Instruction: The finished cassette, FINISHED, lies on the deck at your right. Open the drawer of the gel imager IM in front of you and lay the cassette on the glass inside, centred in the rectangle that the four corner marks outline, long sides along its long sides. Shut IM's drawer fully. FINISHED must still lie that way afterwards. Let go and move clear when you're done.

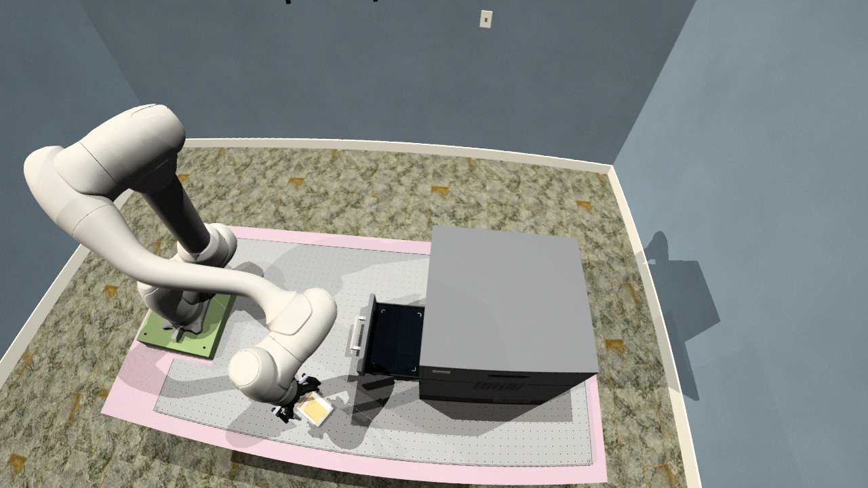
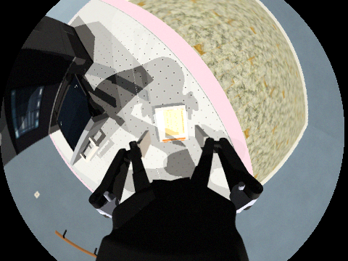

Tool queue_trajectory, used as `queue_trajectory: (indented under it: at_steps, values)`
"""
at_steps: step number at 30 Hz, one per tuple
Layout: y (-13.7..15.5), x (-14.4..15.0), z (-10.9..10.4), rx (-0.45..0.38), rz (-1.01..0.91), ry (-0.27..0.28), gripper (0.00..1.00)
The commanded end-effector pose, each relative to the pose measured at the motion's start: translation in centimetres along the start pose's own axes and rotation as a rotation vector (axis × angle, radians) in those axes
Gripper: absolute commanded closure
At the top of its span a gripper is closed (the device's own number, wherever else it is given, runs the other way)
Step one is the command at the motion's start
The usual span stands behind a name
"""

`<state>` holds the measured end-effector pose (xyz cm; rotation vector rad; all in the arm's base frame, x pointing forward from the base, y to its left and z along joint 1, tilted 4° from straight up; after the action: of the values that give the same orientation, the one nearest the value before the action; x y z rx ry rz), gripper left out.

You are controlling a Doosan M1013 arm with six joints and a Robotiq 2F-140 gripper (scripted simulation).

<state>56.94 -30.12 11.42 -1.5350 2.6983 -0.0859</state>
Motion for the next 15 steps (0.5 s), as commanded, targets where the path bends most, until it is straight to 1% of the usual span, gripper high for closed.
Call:
queue_trajectory:
  at_steps: [1, 7, 15]
  values:
    - [0.0, 0.0, -0.01, 0.0, 0.0, 0.0, 0.32]
    - [0.0, 0.0, -0.01, 0.0, 0.0, 0.0, 0.32]
    - [0.0, 0.0, 0.79, 0.0, 0.0, 0.0, 0.32]
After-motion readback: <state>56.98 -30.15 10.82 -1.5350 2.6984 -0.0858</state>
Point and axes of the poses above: the point where the finger pads meet when closed, its own z axis out along the fingers, its own x axis across the jaws, y = z × x, the point moved 1 cm from there along -z, back along the fingers, and after that the axes turned 4 degrees about -z, right-handed, at the moved point
